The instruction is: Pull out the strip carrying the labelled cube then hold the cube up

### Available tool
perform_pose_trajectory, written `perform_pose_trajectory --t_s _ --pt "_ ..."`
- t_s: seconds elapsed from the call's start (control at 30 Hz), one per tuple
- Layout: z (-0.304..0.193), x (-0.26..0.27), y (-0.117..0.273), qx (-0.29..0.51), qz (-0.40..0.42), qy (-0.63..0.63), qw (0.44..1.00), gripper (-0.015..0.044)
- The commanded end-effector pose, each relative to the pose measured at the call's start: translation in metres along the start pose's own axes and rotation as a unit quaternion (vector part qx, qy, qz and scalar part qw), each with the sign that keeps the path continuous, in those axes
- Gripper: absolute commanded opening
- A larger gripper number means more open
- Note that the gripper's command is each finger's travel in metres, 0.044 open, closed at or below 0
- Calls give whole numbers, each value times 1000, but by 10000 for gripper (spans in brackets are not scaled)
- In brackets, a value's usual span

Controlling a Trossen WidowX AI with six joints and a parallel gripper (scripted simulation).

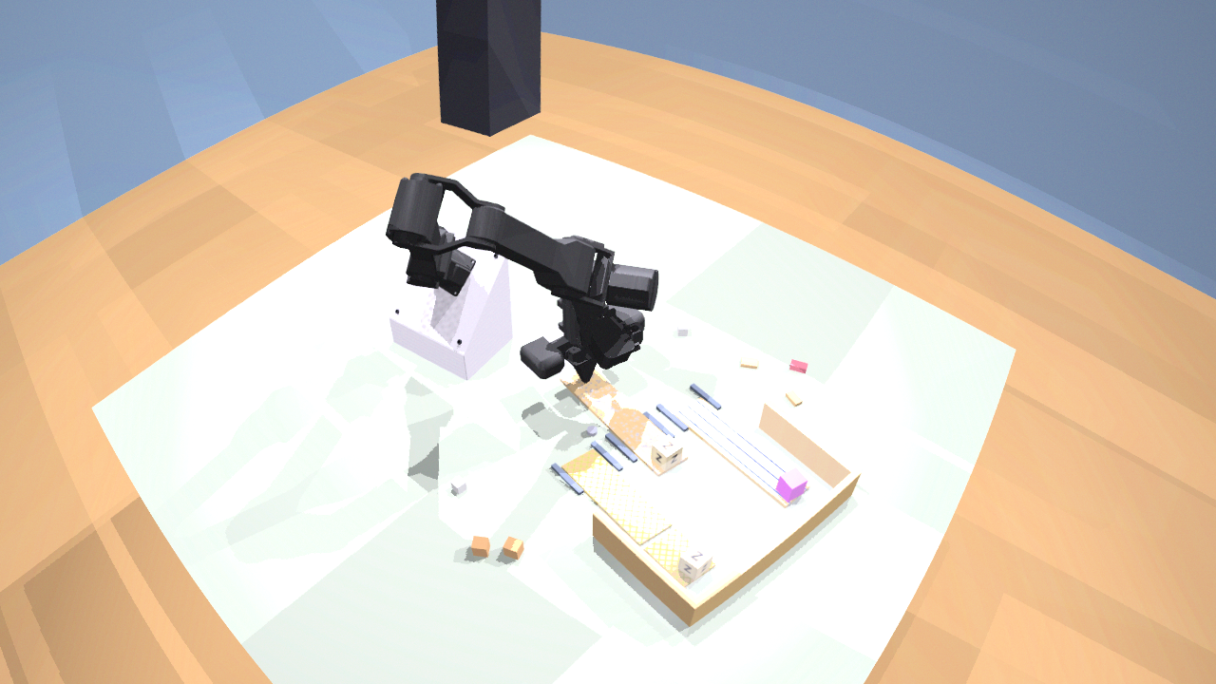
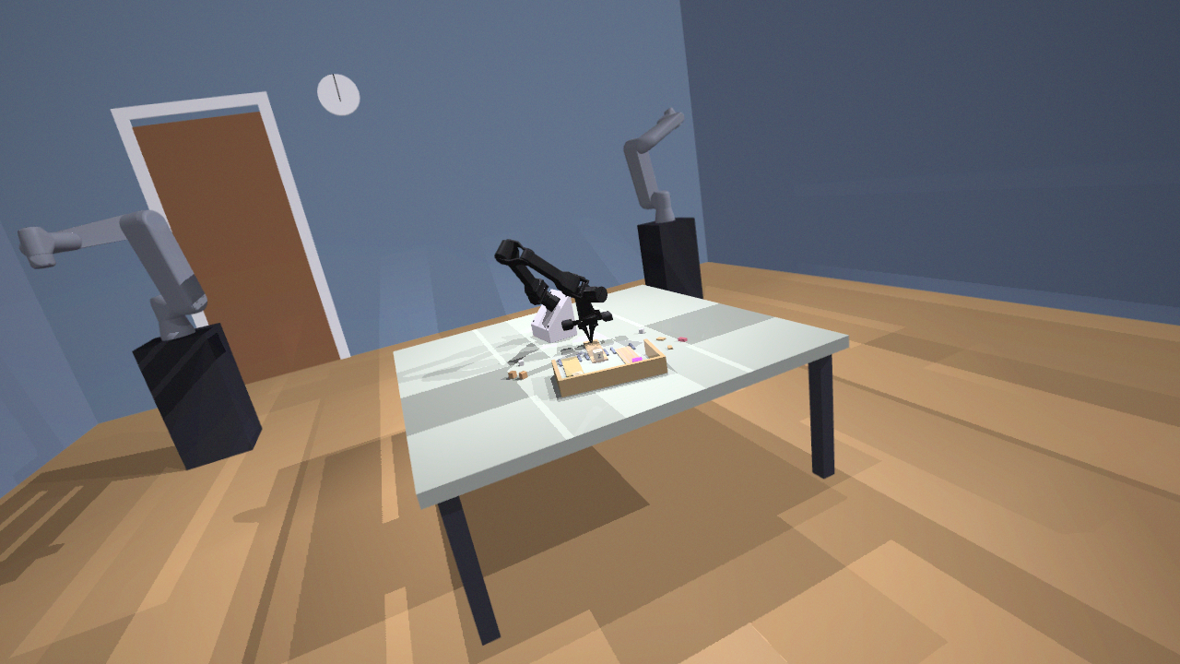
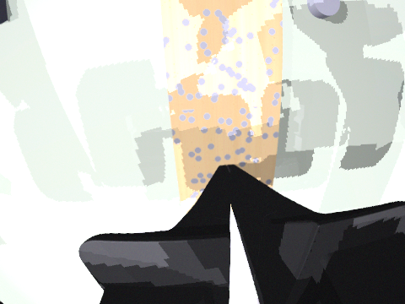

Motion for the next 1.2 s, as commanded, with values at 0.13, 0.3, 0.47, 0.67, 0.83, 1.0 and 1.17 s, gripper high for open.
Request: perform_pose_trajectory --t_s 0.13,0.3,0.47,0.67,0.83,1.0,1.17 --pt "-8 -4 -5 18 -3 3 1000 0" --pt "-8 -4 -5 18 -3 3 1000 0" --pt "-8 -4 -5 18 -3 3 1000 0" --pt "-8 -4 -5 18 -3 3 1000 0" --pt "-8 -4 -5 18 -3 3 1000 0" --pt "-1 0 2 2 1 1 1000 0" --pt "4 1 41 17 -1 2 1000 0"
Point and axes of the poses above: the point midway between the two fingers, 35 mm back from their tips, its own y axis back along the fingers, its own x axis across the jaws, z = x × y, the point moved 9 cm from there along y, back along the fingers, and after that the axes turned 1 degree about -y, right-handed, at the moved point
